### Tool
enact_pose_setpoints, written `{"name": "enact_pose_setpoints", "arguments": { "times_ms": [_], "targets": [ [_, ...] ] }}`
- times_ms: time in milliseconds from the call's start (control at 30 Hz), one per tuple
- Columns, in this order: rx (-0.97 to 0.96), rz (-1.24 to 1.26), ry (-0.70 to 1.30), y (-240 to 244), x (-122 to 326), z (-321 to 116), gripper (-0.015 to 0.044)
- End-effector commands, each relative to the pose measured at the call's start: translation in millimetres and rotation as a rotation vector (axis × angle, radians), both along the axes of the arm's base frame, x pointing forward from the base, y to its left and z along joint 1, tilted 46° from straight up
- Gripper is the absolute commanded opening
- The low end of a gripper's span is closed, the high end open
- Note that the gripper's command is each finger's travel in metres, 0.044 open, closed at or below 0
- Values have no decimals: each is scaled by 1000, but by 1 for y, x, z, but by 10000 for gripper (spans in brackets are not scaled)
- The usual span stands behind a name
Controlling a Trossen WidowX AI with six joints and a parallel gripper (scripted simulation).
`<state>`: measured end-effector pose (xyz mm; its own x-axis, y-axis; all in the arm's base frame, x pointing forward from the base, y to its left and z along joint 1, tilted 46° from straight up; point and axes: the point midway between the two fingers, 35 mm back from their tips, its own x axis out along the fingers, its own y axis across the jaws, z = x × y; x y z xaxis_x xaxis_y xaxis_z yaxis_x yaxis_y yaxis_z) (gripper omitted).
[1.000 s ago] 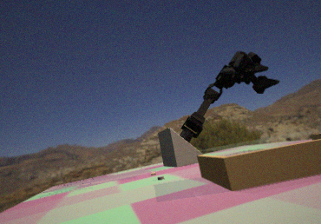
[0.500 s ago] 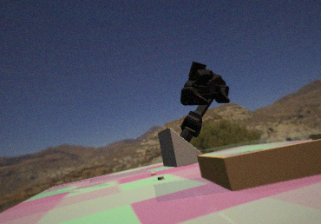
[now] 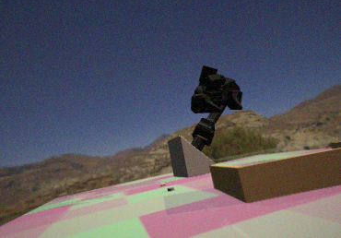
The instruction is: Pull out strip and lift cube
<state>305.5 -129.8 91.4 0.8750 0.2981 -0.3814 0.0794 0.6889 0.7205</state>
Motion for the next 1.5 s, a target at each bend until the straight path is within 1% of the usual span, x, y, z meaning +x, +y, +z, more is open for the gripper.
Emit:
{"name": "enact_pose_setpoints", "arguments": {
  "times_ms": [0, 167, 367, 567, 767, 1100, 1467],
  "targets": [
    [37, 46, 58, 4, 17, 0, 295],
    [105, 147, 204, 19, 53, -1, 164],
    [164, 277, 391, 50, 87, -1, 6],
    [198, 412, 590, 93, 109, 2, 0],
    [208, 535, 772, 136, 115, 7, 0],
    [208, 539, 778, 138, 117, 8, 0],
    [207, 539, 778, 149, 120, -3, 0]
  ]
}}
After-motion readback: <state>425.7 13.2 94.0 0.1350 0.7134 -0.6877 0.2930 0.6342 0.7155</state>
